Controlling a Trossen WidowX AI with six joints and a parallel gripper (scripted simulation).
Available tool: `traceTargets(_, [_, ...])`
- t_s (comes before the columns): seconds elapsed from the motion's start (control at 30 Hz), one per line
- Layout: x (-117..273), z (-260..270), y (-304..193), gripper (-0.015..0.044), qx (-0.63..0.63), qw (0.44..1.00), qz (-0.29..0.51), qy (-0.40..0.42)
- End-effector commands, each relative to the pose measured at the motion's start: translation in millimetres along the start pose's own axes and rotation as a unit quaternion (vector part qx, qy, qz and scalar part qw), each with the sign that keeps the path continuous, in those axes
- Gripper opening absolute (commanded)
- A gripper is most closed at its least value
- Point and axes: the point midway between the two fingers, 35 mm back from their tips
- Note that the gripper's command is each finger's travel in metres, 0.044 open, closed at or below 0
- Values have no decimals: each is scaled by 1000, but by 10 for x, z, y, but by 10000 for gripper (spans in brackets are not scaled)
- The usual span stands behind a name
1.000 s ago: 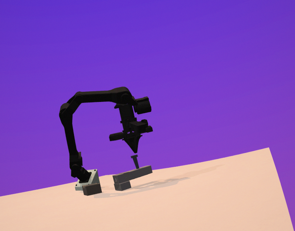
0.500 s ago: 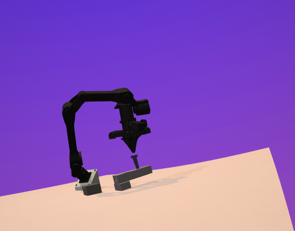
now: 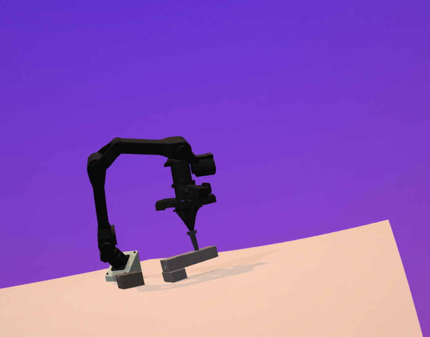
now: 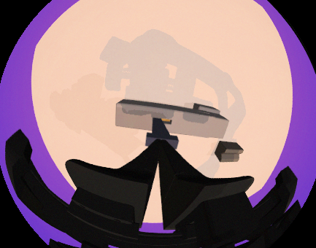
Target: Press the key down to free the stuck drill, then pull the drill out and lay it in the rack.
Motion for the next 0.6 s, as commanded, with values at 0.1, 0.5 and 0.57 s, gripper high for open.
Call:
traceTargets(0.1, [-54,4,6,0,3,1000,-2,-3])
traceTargets(0.5, [-98,8,19,0,3,1000,-2,-3])
traceTargets(0.57, [-102,7,20,0,3,1000,-2,-3])
Point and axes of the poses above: the point midway between the two fingers, 35 mm back from their tips, its own x axis back along the fingers, its own z axis across the jaws, y = z × x, and after that the axes turned 14 degrees about -x, right-handed
